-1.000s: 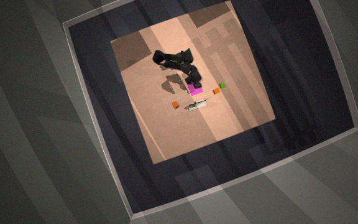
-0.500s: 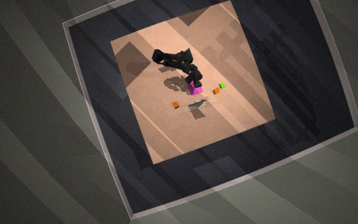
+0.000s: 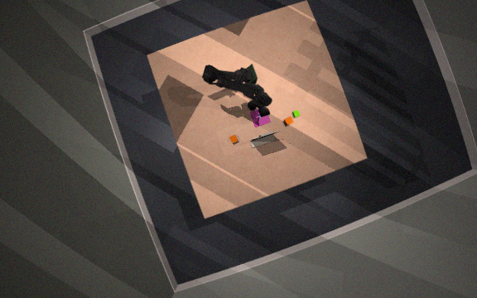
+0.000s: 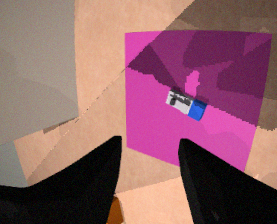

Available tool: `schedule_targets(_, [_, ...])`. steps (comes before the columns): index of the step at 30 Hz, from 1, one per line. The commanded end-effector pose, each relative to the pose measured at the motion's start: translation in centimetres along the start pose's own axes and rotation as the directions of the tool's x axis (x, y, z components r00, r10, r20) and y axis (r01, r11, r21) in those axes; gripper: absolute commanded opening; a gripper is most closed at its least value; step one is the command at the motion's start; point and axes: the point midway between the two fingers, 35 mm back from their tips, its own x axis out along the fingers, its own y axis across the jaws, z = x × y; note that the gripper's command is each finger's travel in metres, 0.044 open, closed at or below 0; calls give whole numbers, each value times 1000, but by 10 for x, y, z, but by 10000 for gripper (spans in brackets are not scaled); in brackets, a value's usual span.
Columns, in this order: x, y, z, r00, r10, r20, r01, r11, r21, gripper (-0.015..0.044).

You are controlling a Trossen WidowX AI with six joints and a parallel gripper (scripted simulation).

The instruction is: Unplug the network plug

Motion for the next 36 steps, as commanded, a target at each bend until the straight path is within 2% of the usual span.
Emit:
schedule_targets(1, [-4, 4, 0, 1000, 2, 2, -2, 1000, 4, 156])
schedule_targets(36, [-42, 25, 1, 1000, 4, 4, -4, 1000, 3, 156])
